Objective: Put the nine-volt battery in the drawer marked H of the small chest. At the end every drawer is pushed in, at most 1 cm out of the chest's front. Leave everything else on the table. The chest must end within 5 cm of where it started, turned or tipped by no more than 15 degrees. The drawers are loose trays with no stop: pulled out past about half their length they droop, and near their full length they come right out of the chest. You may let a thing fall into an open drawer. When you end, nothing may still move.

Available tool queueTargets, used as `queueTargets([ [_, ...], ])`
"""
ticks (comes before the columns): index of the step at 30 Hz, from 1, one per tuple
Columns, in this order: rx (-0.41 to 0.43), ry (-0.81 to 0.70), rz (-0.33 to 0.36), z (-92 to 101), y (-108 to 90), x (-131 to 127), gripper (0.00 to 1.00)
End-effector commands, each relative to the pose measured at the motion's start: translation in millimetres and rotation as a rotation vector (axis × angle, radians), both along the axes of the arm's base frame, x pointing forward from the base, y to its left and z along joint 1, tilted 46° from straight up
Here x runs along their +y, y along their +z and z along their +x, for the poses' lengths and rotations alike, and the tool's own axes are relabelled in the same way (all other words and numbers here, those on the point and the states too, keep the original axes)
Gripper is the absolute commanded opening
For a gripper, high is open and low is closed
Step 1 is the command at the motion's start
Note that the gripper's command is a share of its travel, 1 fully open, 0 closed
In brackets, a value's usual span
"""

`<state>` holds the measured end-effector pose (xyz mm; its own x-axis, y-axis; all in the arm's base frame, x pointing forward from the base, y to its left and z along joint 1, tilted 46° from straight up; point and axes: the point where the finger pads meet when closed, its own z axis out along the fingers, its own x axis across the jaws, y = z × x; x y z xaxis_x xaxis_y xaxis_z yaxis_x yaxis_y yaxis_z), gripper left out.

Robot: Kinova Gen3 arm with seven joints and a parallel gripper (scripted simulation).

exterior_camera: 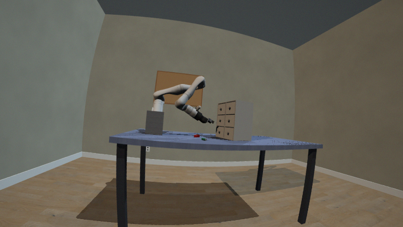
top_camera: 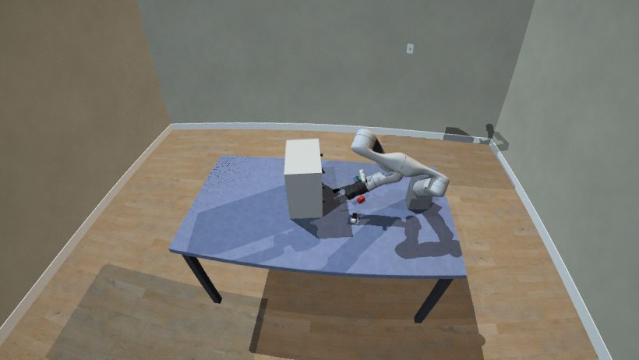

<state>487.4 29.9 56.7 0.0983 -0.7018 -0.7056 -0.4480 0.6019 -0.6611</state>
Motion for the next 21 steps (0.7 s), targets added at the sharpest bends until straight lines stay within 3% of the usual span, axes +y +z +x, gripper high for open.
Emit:
queueTargets([
  [1,0.011,0.008,-0.001,0.5,6.2,-5.3,1.00],
  [21,0.087,0.082,-0.016,-4.4,11.4,-14.3,1.00],
])
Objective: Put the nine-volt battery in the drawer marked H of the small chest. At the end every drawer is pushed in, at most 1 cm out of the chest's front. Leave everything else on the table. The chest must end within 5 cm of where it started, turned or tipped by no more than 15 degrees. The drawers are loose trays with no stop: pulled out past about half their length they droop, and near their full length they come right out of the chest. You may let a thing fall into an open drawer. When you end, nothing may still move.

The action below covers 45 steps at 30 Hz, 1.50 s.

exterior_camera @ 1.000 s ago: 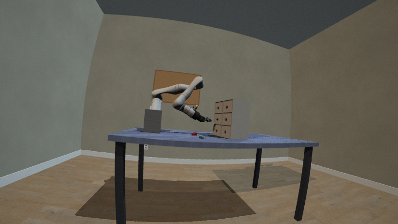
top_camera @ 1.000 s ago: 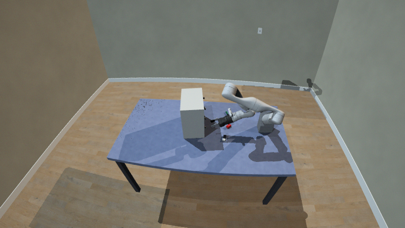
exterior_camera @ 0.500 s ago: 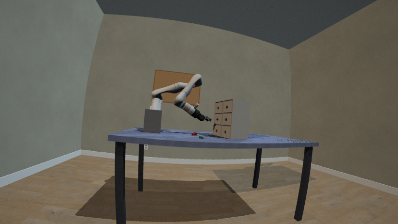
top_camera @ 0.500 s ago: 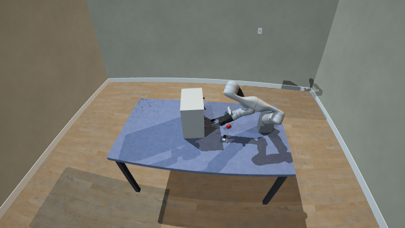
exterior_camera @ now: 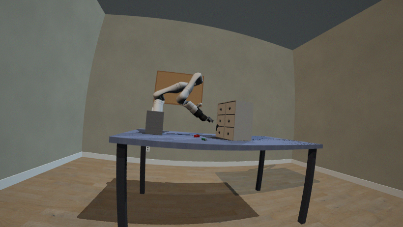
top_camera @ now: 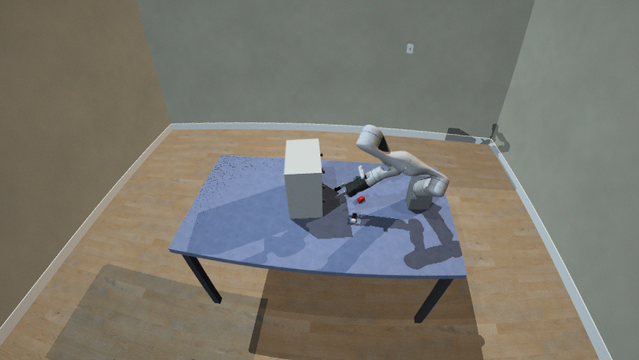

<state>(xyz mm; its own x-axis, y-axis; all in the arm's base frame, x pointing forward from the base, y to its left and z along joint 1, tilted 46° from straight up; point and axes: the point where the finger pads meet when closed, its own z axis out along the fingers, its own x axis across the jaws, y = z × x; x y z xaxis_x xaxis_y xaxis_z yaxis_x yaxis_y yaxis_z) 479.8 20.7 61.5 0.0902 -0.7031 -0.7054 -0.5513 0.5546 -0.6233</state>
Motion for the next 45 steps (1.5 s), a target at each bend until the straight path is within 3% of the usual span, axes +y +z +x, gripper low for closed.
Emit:
queueTargets([
  [1,-0.003,0.003,-0.003,3.2,6.7,-5.1,1.00],
  [45,0.204,0.226,-0.032,-15.7,23.7,-21.8,1.00],
])
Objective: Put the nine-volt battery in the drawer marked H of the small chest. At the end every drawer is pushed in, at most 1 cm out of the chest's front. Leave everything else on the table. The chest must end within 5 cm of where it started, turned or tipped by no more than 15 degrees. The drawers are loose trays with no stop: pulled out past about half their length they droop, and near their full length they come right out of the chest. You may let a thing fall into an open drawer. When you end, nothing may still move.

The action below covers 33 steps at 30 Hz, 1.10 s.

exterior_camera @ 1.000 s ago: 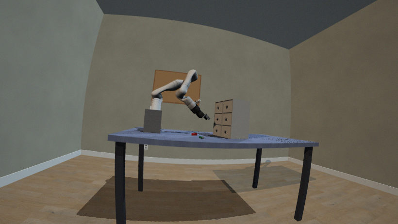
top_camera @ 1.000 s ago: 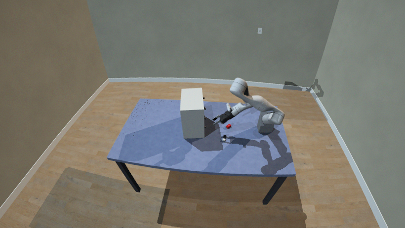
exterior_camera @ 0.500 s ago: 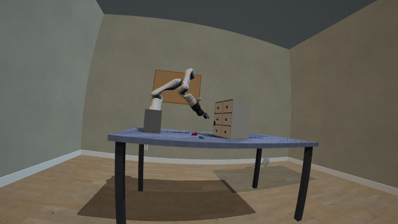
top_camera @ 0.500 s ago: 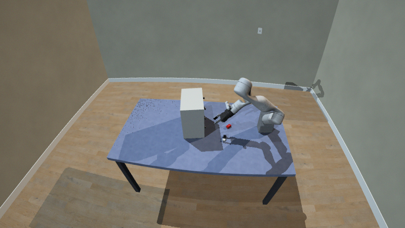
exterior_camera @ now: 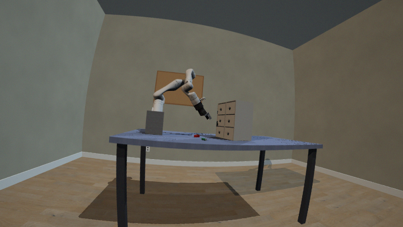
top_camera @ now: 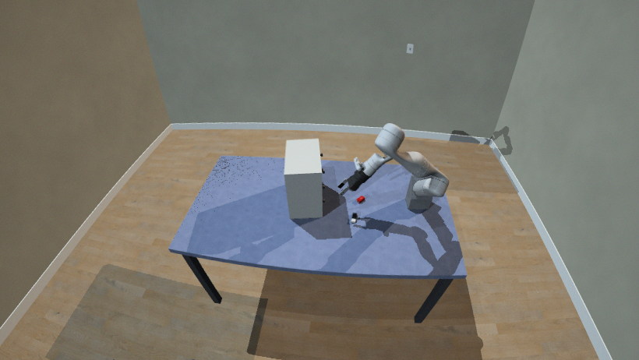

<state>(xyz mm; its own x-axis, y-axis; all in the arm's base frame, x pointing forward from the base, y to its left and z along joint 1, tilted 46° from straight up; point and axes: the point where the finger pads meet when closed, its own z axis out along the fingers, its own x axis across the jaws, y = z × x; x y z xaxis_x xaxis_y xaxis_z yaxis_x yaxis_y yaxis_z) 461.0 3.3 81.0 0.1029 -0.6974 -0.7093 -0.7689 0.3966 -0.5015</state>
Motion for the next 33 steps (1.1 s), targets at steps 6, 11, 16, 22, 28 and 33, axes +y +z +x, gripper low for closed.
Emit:
queueTargets([
  [6,0.036,0.022,-0.005,1.4,5.2,-7.3,1.00],
  [11,0.052,0.039,-0.007,0.1,6.6,-8.7,1.00],
  [16,0.073,0.059,-0.012,-1.6,8.0,-11.0,1.00],
  [22,0.099,0.083,-0.017,-3.7,9.6,-13.6,1.00],
  [28,0.115,0.101,-0.019,-4.8,11.1,-15.0,1.00],
  [33,0.137,0.122,-0.023,-6.7,12.5,-17.3,1.00],
])
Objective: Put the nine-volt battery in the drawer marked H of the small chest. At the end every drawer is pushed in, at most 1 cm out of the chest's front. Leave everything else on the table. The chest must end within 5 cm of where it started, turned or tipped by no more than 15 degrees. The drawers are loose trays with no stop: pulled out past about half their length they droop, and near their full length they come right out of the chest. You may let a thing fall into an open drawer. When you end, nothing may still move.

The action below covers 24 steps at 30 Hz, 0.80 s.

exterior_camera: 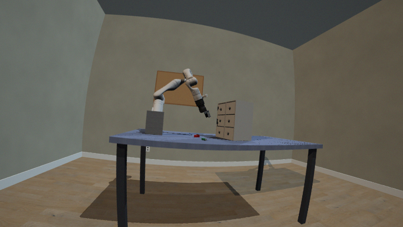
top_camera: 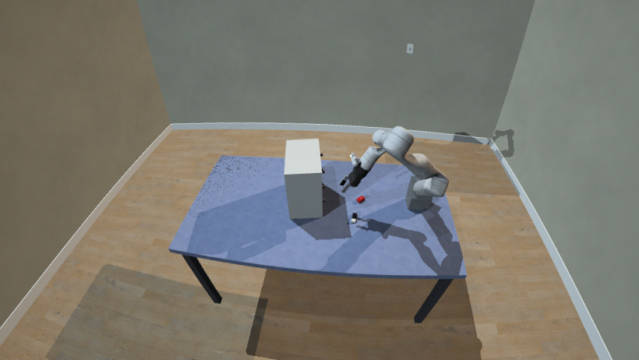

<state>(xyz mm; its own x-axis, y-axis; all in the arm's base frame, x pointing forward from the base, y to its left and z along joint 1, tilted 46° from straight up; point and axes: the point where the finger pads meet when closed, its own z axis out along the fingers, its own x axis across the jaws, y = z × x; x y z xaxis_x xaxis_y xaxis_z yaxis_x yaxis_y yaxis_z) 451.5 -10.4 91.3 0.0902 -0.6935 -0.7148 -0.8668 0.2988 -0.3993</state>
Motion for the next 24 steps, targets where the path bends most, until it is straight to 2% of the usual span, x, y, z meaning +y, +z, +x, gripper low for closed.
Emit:
queueTargets([
  [1,0.011,0.013,-0.013,2.5,2.6,-3.9,1.00],
  [24,0.108,0.111,-0.028,-5.5,9.8,-13.1,1.00],
])
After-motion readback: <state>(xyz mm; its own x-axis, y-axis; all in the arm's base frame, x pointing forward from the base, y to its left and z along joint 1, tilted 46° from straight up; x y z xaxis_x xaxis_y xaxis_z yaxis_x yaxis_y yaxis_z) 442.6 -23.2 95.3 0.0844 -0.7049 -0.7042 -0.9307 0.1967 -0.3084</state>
